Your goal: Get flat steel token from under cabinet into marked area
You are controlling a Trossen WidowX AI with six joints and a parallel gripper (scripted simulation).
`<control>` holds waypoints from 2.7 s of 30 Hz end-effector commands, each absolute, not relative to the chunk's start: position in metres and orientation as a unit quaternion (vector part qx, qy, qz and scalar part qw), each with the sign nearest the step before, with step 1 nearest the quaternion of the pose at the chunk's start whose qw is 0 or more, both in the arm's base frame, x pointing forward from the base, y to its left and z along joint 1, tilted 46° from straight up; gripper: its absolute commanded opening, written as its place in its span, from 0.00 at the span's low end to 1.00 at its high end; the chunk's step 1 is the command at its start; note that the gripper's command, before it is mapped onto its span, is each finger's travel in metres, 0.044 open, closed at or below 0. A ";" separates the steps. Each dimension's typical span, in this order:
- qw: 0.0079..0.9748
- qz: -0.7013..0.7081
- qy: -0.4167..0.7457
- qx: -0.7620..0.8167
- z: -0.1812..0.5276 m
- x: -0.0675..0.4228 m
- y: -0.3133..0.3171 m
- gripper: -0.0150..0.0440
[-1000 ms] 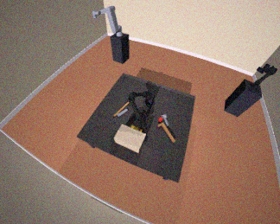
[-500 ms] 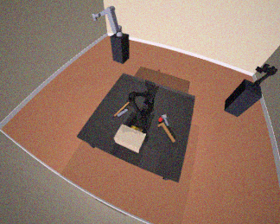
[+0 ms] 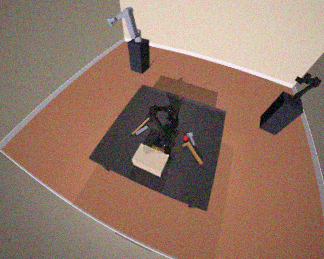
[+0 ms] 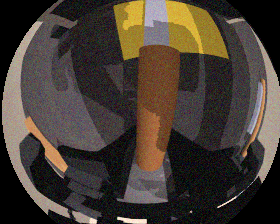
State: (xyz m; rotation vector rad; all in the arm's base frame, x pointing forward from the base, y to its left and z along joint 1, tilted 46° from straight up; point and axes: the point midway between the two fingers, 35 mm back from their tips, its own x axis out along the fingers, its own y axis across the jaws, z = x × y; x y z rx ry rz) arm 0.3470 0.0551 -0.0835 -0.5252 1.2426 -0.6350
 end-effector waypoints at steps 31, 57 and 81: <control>0.733 -0.289 0.568 -0.239 -0.098 0.300 0.055 0.25; 0.732 -0.289 0.568 -0.239 -0.110 0.261 0.057 0.25; 0.731 -0.282 0.571 -0.245 -0.116 0.239 0.059 0.25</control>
